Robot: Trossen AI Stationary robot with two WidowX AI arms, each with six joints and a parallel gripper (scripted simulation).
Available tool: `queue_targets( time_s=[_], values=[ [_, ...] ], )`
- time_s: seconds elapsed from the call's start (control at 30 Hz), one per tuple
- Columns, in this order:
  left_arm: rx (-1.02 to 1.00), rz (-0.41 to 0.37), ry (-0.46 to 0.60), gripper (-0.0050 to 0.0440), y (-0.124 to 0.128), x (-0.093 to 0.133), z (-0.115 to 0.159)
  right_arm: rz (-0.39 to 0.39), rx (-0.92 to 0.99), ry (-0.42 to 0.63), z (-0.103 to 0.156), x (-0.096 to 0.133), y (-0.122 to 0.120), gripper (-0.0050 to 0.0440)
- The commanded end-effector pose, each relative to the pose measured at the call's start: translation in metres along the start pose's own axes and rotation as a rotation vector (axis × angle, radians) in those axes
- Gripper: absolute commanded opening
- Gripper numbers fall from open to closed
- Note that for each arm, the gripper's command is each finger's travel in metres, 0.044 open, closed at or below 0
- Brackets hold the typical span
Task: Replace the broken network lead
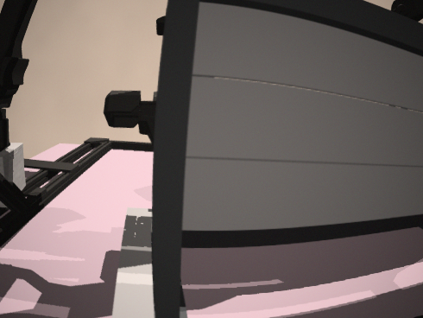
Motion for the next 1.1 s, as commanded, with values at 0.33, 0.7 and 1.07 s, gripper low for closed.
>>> queue_targets(
  time_s=[0.33,0.7,1.07],
  values=[
    [0.006,0.003,0.004,0.0176,-0.0002,-0.0068,-0.0011,0.000,0.000,0.000,0.0000,0.0000,0.0000,0.0176],
    [0.002,0.007,0.001,0.0000,-0.0006,-0.0053,-0.0010,0.000,0.000,0.000,0.0000,0.0000,0.0000,0.0176],
    [0.004,0.005,0.000,0.0000,-0.0002,-0.0054,-0.0011,0.000,0.000,0.000,0.0000,0.0000,0.0000,0.0176]
  ],
)
Point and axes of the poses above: on each arm, the point midway between the two fingers, 35 mm back from their tips, its own x axis back along the fingers, its own y axis across the jaws, z = x × y, the point moved 5 cm from there along x, back along the fingers, and after that the axes turned 4 degrees about x, right-handed, at the moved point
